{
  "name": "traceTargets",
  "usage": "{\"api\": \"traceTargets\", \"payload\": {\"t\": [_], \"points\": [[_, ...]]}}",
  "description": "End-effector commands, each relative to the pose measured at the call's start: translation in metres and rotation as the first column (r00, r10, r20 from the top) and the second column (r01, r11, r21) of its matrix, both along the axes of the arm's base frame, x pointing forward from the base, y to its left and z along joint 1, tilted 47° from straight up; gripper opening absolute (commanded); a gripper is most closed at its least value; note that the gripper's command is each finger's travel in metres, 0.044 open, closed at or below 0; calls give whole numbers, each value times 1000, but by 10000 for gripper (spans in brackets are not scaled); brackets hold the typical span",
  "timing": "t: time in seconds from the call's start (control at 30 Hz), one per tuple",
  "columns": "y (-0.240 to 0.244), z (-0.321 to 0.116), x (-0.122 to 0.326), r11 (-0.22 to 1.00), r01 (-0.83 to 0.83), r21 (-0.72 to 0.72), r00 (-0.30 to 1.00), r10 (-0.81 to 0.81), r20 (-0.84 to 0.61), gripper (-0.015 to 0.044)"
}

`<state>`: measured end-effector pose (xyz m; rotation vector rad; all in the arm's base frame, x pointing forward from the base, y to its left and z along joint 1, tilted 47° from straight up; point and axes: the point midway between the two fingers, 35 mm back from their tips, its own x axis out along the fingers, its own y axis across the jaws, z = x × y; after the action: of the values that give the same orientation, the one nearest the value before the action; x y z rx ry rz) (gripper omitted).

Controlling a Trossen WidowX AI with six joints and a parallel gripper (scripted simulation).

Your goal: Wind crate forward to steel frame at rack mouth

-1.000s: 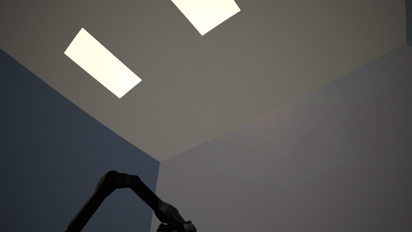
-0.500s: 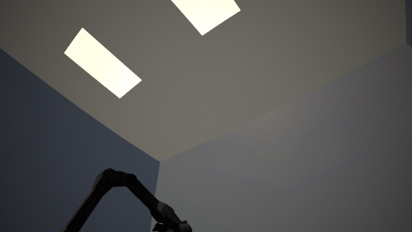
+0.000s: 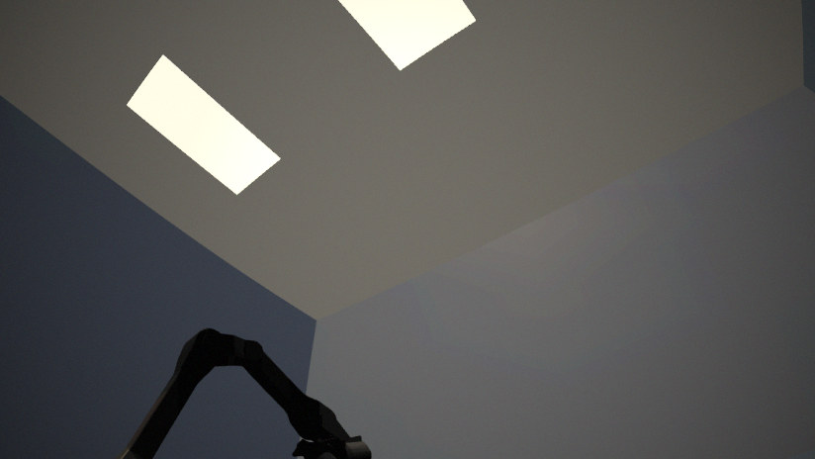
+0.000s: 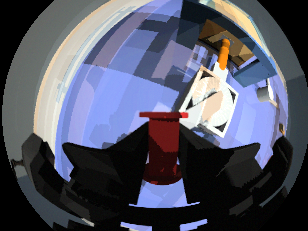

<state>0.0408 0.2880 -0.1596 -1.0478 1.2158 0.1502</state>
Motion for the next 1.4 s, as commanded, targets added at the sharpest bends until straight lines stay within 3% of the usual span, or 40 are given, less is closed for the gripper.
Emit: {"api": "traceTargets", "payload": {"t": [0.0,1.37], "points": [[-13,7,-6,999,0,-34,1000,0,-6,0],[-47,39,-5,999,0,-38,1000,0,-6,0]]}}
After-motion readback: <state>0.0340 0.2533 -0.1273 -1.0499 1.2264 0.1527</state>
